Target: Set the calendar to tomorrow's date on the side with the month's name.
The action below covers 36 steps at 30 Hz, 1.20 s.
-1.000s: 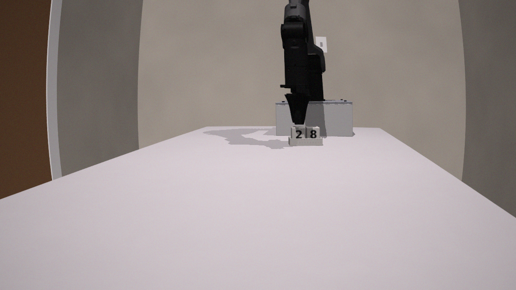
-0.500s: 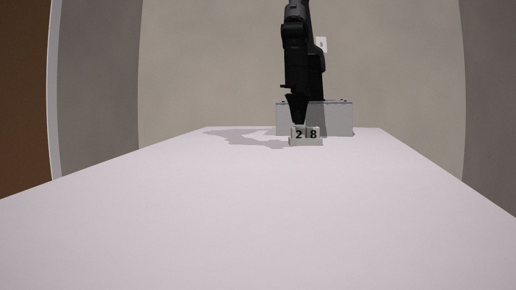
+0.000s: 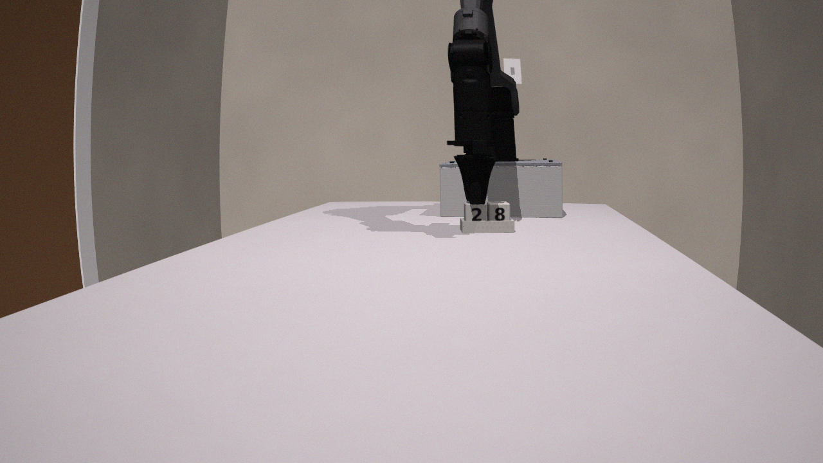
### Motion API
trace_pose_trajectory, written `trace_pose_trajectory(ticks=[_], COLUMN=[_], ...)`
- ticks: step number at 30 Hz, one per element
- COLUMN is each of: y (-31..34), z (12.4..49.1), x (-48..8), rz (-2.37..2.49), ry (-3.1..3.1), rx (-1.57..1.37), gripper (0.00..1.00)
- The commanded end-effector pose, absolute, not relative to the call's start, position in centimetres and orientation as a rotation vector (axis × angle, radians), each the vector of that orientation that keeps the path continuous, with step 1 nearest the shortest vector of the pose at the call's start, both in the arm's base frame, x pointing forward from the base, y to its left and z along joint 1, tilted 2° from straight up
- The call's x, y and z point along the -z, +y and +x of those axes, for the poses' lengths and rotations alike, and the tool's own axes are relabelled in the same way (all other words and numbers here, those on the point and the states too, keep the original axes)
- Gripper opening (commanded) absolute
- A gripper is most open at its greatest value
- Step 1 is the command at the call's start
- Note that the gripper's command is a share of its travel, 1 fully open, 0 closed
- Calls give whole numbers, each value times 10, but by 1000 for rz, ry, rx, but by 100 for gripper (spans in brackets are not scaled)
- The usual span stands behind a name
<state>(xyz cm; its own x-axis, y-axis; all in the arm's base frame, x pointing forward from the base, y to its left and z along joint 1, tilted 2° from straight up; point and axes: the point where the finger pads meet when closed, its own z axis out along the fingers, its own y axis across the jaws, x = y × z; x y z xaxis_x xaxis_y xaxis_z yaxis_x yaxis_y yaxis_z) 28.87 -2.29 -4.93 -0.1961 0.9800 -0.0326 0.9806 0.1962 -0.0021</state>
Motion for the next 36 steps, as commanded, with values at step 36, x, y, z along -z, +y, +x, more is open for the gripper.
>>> trace_pose_trajectory(ticks=[36], y=[-24], z=[288], x=[71], rz=[1977], ry=[2411], rx=[37], gripper=[64])
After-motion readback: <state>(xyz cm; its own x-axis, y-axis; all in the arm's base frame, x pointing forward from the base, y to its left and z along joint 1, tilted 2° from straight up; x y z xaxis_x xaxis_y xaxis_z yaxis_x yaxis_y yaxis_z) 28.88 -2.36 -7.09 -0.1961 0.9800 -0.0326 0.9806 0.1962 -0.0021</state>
